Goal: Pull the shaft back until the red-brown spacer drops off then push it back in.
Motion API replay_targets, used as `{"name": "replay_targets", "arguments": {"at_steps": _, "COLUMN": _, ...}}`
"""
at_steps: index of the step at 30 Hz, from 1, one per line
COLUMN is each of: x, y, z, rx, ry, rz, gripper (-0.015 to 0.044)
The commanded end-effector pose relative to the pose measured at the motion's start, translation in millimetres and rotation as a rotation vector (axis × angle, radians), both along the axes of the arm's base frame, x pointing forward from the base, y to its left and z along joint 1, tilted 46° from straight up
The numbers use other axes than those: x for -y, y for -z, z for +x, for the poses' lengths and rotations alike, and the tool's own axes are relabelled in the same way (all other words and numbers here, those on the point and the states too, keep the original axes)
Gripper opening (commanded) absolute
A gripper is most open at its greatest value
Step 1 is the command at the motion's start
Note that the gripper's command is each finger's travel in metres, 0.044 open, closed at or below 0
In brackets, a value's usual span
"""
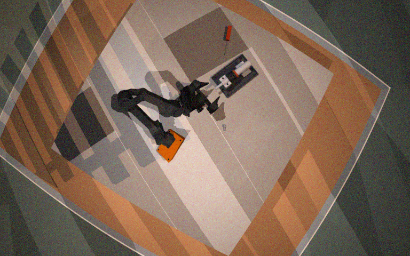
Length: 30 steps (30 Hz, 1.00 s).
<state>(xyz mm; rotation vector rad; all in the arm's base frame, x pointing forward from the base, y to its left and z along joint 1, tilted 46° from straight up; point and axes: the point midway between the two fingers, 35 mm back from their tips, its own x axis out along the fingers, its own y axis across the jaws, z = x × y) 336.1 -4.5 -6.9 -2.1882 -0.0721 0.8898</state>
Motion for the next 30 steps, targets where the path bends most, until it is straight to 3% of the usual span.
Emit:
{"name": "replay_targets", "arguments": {"at_steps": 1, "x": -0.4, "y": -1.3, "z": -2.2, "rx": 0.030, "ry": 0.035, "rz": -0.001, "gripper": 0.0440}}
{"name": "replay_targets", "arguments": {"at_steps": 30, "x": -3.1, "y": 4.3, "z": 7.6, "rx": 0.030, "ry": 0.035, "rz": -0.001, "gripper": 0.0440}}
